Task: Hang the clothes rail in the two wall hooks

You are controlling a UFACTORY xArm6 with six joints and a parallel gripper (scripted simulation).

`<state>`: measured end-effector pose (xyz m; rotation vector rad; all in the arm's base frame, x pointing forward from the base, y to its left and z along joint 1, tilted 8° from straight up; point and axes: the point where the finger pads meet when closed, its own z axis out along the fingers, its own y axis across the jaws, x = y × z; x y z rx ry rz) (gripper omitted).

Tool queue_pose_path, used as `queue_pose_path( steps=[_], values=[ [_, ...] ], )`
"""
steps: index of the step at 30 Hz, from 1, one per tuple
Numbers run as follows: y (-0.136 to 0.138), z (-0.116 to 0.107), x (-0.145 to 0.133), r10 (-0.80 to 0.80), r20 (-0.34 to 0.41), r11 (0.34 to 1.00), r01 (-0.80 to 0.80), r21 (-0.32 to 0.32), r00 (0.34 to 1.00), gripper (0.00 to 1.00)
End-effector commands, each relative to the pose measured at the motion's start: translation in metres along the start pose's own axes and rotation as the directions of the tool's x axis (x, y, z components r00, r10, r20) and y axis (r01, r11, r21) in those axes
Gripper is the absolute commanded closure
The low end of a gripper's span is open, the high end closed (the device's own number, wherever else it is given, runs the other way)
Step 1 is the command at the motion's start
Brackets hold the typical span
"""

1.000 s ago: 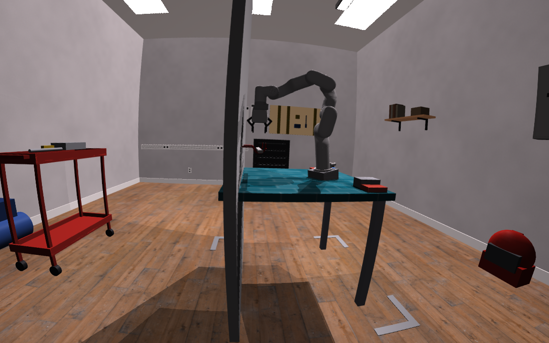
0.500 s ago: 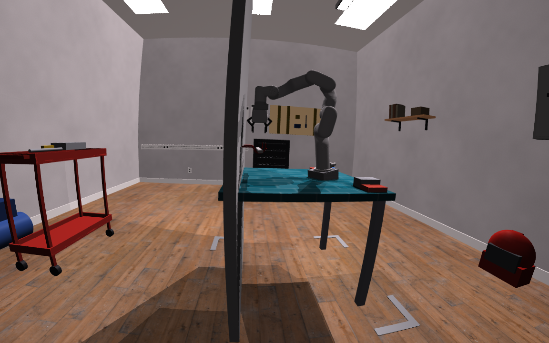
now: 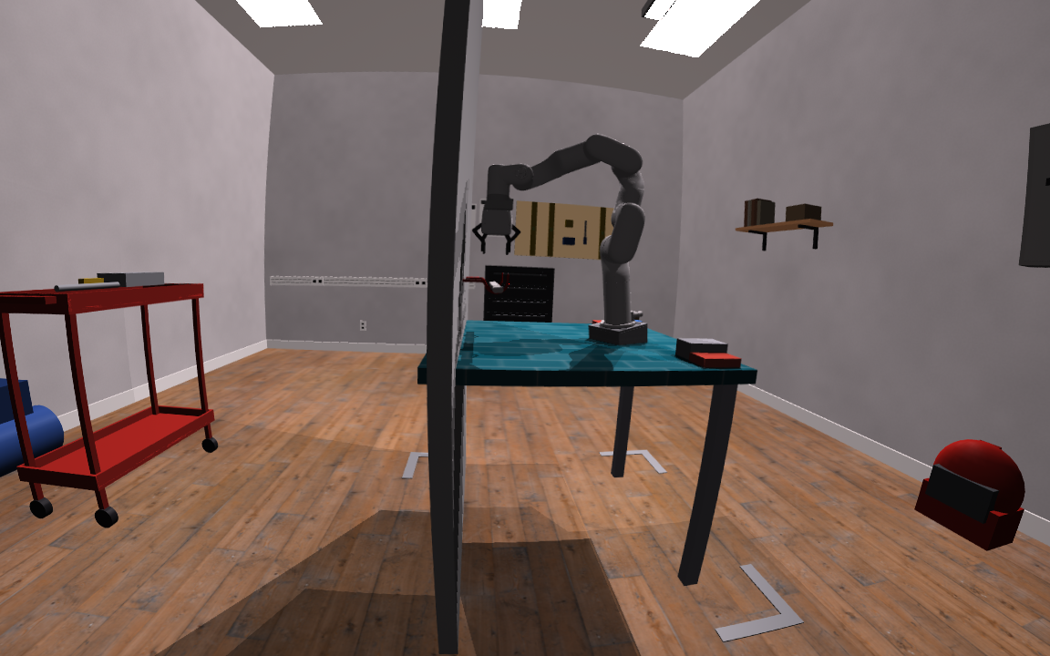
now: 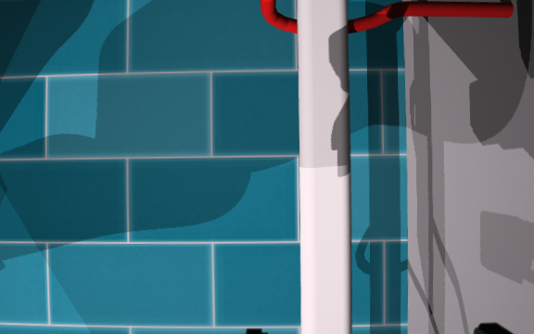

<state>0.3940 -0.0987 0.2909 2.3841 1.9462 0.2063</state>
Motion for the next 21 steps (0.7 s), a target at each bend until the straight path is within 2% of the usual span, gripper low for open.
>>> queue_pose_path(
  steps=[1, 19, 20, 21],
  values=[
    [0.0010, -0.0017, 0.0000, 0.000, 0.000, 1.000, 0.000, -0.004, 1.000, 0.18],
    [0.0010, -0.0017, 0.0000, 0.000, 0.000, 1.000, 0.000, -0.004, 1.000, 0.18],
    [-0.0004, -0.0024, 0.0000, 0.000, 0.000, 1.000, 0.000, -0.005, 1.000, 0.00],
    [-0.0020, -0.0031, 0.0000, 0.000, 0.000, 1.000, 0.000, -0.005, 1.000, 0.00]
  ],
)
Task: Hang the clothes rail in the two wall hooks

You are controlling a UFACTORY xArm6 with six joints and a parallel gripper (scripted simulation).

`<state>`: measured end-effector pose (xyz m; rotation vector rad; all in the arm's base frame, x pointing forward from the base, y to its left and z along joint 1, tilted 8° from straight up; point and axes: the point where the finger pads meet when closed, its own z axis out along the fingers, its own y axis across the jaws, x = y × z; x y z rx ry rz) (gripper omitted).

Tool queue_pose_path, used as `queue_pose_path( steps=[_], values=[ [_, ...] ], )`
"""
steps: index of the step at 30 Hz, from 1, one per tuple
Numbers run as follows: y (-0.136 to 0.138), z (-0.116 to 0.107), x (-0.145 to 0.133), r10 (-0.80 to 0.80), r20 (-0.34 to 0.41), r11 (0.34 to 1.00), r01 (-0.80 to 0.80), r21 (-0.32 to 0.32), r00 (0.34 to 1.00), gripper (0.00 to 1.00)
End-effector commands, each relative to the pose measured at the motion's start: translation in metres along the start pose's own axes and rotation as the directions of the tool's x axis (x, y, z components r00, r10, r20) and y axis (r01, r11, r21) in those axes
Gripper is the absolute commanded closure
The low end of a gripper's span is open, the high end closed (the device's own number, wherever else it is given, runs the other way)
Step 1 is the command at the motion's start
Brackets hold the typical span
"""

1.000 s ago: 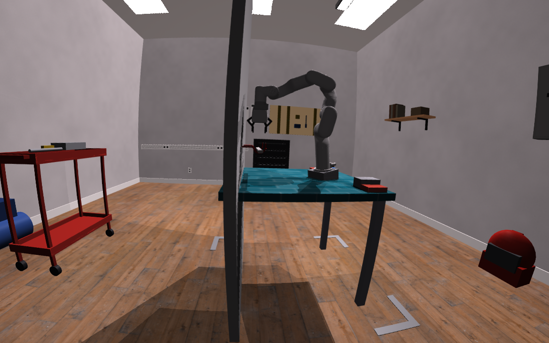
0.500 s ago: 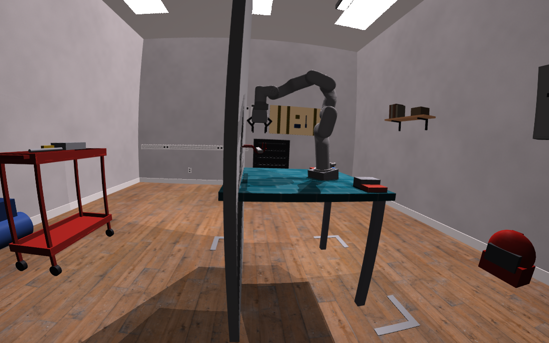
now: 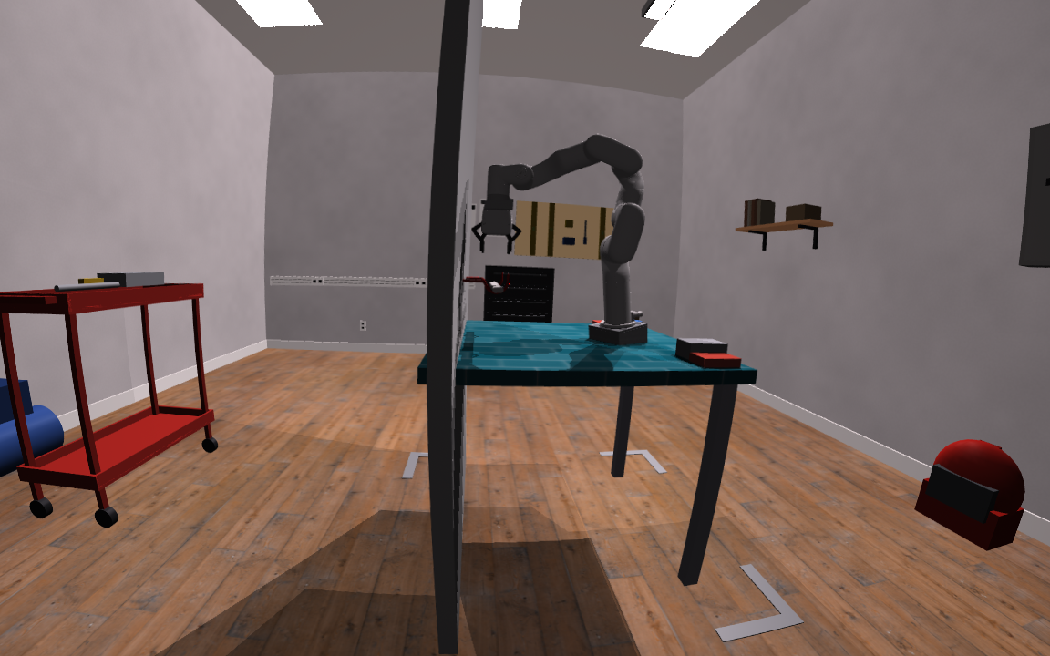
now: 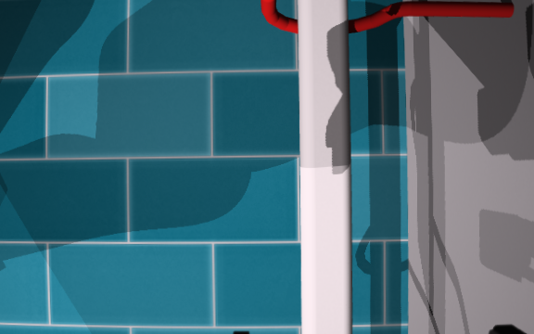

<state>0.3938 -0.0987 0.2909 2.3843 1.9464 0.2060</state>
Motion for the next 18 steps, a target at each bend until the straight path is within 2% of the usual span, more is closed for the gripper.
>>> queue_pose_path(
  steps=[1, 18],
  values=[
    [-0.003, -0.004, 0.000, 0.000, 0.000, 1.000, 0.000, -0.005, 1.000, 0.00],
    [-0.026, -0.014, 0.000, 0.000, 0.000, 1.000, 0.000, -0.005, 1.000, 0.00]
  ],
)
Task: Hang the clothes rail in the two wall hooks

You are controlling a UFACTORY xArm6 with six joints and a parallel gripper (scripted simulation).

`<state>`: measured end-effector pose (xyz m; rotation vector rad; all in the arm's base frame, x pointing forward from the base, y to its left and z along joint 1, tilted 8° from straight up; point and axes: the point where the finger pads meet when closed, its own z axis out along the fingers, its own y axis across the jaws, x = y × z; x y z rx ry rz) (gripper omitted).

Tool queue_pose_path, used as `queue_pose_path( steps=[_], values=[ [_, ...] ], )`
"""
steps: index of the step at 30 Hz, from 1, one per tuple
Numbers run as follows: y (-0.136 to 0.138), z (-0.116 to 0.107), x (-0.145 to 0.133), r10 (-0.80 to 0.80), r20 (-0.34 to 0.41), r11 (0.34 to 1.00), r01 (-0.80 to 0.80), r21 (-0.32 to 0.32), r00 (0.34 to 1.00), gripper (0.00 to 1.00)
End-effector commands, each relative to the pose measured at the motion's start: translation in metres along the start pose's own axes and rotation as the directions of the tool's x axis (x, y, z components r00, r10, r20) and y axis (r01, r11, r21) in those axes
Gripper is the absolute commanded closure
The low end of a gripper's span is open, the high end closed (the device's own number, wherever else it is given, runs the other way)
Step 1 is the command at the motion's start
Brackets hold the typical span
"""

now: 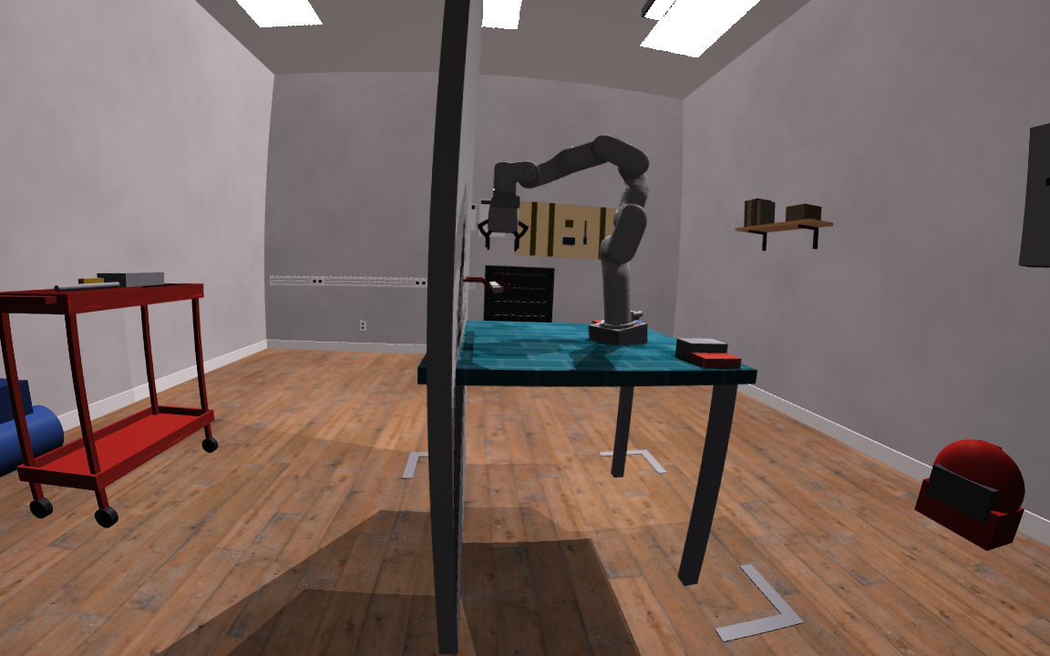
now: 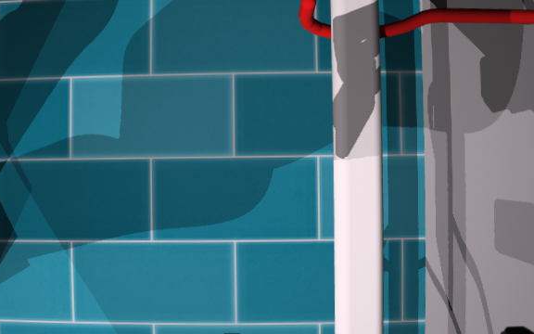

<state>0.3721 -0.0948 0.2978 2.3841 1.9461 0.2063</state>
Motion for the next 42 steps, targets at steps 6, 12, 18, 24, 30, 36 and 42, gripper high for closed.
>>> queue_pose_path(
  steps=[6, 12, 18, 24, 30, 36, 42],
  values=[
    [-0.011, -0.007, 0.000, 0.000, 0.000, 1.000, 0.000, -0.004, 1.000, 0.00],
    [-0.020, -0.011, 0.000, 0.000, 0.000, 1.000, 0.000, -0.004, 1.000, 0.00],
    [-0.028, -0.015, 0.000, 0.000, 0.000, 1.000, 0.000, -0.004, 1.000, 0.00],
    [-0.036, -0.018, 0.000, 0.000, 0.000, 1.000, 0.000, -0.004, 1.000, 0.00],
    [-0.045, -0.022, 0.000, 0.000, 0.000, 1.000, 0.000, -0.004, 1.000, 0.00],
    [-0.051, -0.025, 0.000, 0.000, 0.000, 1.000, 0.000, -0.004, 1.000, 0.00],
    [-0.060, -0.029, 0.000, 0.000, 0.000, 1.000, 0.000, -0.004, 1.000, 0.00]
  ],
)
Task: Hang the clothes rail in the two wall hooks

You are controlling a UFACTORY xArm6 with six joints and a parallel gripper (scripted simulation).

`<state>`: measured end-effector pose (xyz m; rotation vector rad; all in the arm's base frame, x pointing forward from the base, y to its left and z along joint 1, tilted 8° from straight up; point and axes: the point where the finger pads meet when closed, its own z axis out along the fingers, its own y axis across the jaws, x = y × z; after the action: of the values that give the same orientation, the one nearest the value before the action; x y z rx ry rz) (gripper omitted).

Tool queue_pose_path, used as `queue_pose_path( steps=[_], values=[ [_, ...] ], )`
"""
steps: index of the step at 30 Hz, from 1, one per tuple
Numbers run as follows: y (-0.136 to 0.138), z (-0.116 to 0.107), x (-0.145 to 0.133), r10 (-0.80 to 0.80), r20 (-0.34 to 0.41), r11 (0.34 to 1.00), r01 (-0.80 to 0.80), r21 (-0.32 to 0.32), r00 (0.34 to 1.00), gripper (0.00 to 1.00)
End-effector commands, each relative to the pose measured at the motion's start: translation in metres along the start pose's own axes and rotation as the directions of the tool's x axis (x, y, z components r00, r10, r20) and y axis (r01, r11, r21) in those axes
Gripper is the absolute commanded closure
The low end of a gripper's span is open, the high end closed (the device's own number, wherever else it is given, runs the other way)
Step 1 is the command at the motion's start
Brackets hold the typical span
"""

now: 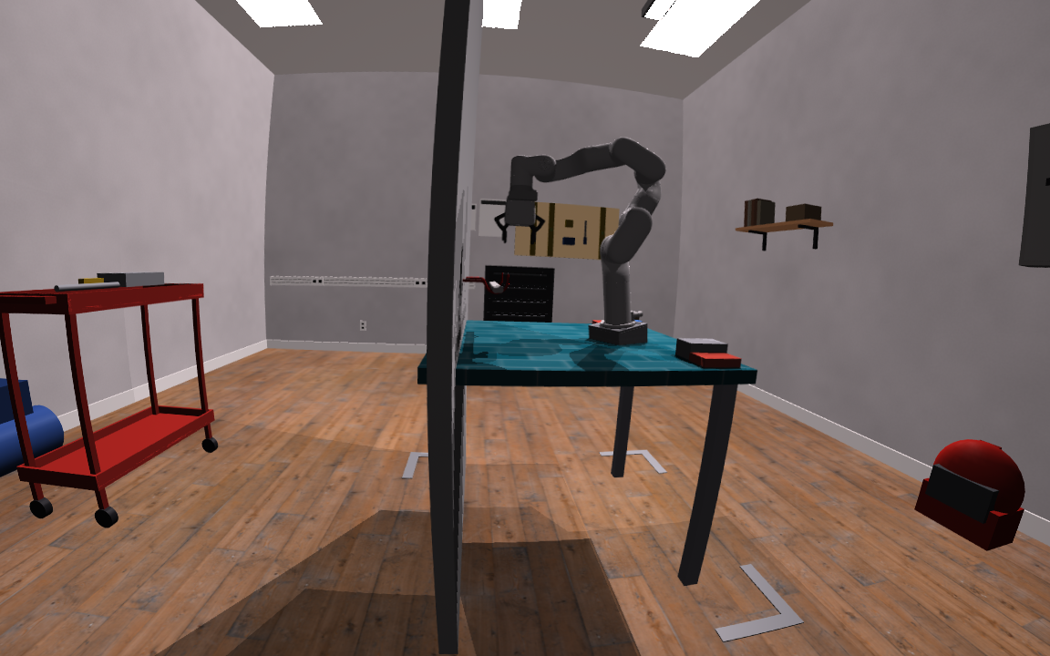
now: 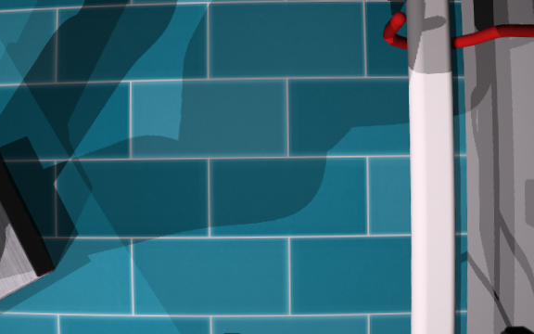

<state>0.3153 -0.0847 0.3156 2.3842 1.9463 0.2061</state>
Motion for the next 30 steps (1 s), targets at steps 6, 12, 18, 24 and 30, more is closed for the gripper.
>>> queue_pose_path(
  steps=[6, 12, 18, 24, 30],
  values=[
    [-0.014, -0.008, 0.000, 0.000, 0.000, 1.000, 0.000, -0.004, 1.000, 0.00],
    [-0.020, -0.011, 0.000, 0.000, 0.000, 1.000, 0.000, -0.004, 1.000, 0.00],
    [-0.029, -0.015, 0.000, 0.000, 0.001, 1.000, 0.000, -0.004, 1.000, 0.00],
    [-0.038, -0.019, 0.000, 0.000, 0.001, 1.000, 0.000, -0.004, 1.000, 0.00],
    [-0.044, -0.022, 0.000, 0.000, 0.001, 1.000, 0.000, -0.004, 1.000, 0.00]
  ],
)
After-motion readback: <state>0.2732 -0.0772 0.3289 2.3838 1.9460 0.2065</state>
